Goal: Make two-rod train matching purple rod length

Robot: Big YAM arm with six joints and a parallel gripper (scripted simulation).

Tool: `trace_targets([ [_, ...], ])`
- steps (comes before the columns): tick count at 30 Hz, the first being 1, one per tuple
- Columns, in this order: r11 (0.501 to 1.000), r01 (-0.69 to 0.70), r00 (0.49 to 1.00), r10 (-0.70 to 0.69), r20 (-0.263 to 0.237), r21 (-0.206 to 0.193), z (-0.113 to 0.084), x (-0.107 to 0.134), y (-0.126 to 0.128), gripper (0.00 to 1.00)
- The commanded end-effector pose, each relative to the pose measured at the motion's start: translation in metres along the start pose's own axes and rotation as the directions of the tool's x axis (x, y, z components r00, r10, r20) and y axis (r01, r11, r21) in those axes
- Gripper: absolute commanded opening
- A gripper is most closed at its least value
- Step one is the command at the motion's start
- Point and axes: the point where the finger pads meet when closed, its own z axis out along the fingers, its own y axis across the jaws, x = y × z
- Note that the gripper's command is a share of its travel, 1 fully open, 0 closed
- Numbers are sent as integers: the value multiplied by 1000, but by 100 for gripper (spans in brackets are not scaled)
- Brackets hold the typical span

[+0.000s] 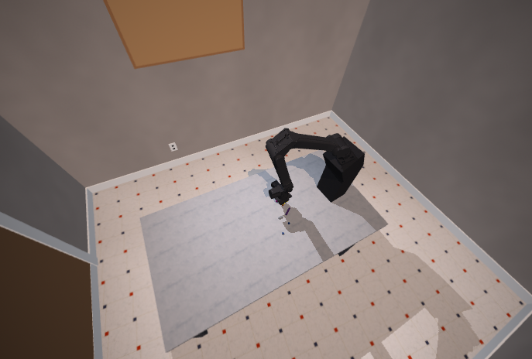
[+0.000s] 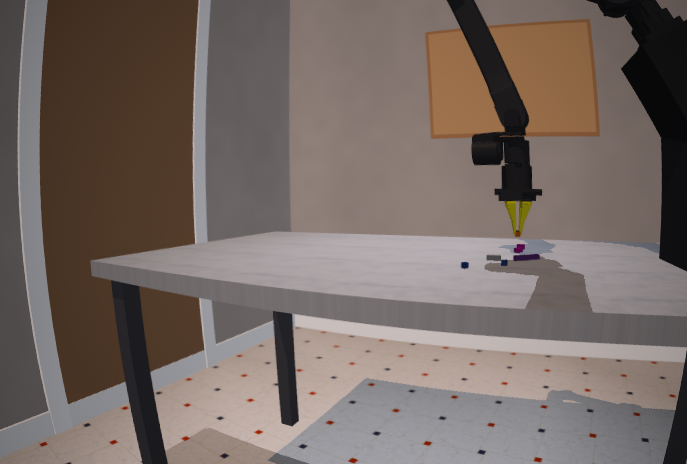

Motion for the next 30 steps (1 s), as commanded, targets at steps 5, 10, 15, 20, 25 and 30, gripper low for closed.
trace_targets([
  [5, 1000, 2, 1000, -2, 5, 4, -55, -5, -2, 4],
  [10, 1000, 11, 1000, -11, 1, 3, -63, -1, -1, 4],
  [15, 1000, 7, 1000, -7, -4, 27, -54, 0, -10, 4],
  [20, 1000, 8, 1000, -8, 0, 14, -57, -2, -5, 4],
  [25, 998, 57, 998, -57, 1, 16, -53, -11, -3, 4],
  [30, 987, 163, 987, -163, -2, 17, -52, -20, -2, 4],
])
